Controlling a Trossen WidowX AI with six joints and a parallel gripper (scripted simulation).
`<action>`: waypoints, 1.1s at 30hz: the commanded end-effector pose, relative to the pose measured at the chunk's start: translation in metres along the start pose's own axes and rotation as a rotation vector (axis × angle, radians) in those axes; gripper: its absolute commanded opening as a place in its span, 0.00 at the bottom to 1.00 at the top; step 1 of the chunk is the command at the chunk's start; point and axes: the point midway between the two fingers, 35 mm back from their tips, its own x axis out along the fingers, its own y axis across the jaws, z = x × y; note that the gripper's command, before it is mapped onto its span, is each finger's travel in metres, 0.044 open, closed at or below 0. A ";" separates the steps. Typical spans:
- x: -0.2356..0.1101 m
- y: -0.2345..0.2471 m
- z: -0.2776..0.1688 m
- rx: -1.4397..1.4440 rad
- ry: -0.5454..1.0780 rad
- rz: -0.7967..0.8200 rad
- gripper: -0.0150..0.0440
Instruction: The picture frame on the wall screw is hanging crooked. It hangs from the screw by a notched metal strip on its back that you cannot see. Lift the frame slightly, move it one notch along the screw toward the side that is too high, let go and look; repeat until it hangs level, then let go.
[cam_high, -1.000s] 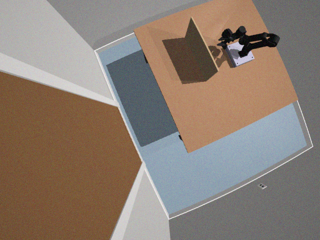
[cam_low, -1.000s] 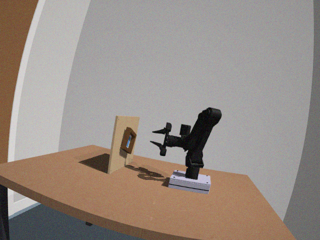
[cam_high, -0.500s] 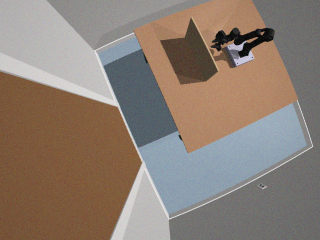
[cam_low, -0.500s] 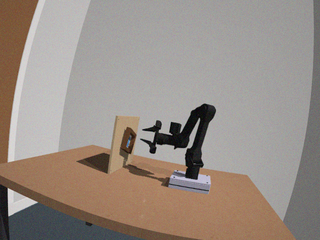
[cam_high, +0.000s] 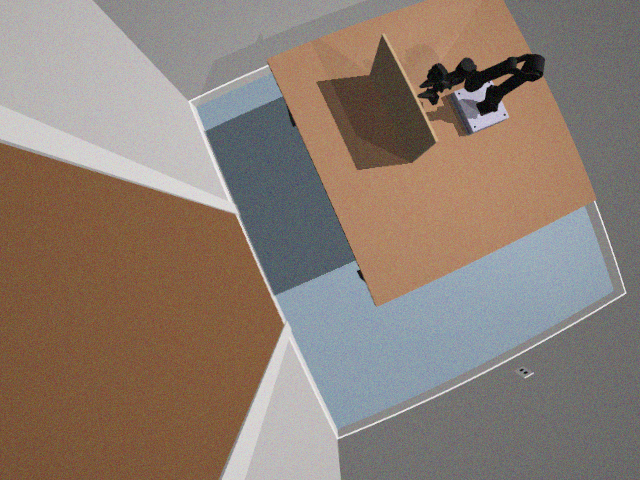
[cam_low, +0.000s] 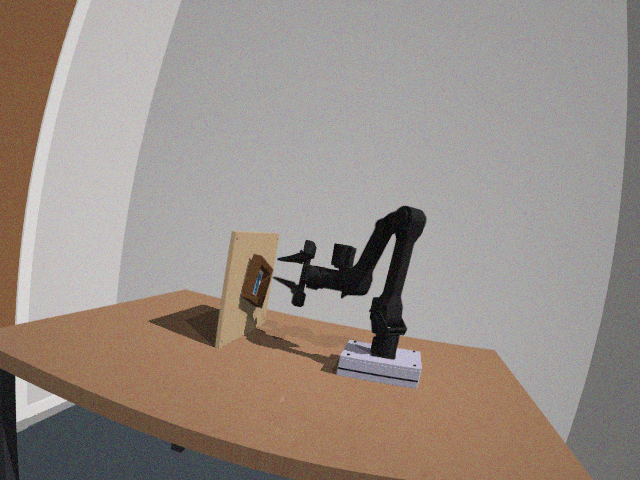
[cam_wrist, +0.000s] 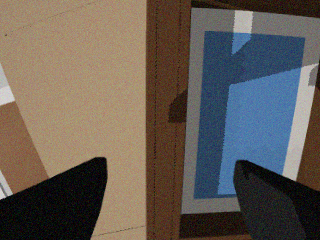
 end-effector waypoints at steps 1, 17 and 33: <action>0.001 0.001 0.001 -0.008 -0.004 0.004 0.69; 0.025 0.002 0.001 -0.008 -0.003 0.006 0.69; 0.040 0.002 0.000 -0.008 -0.003 0.007 0.69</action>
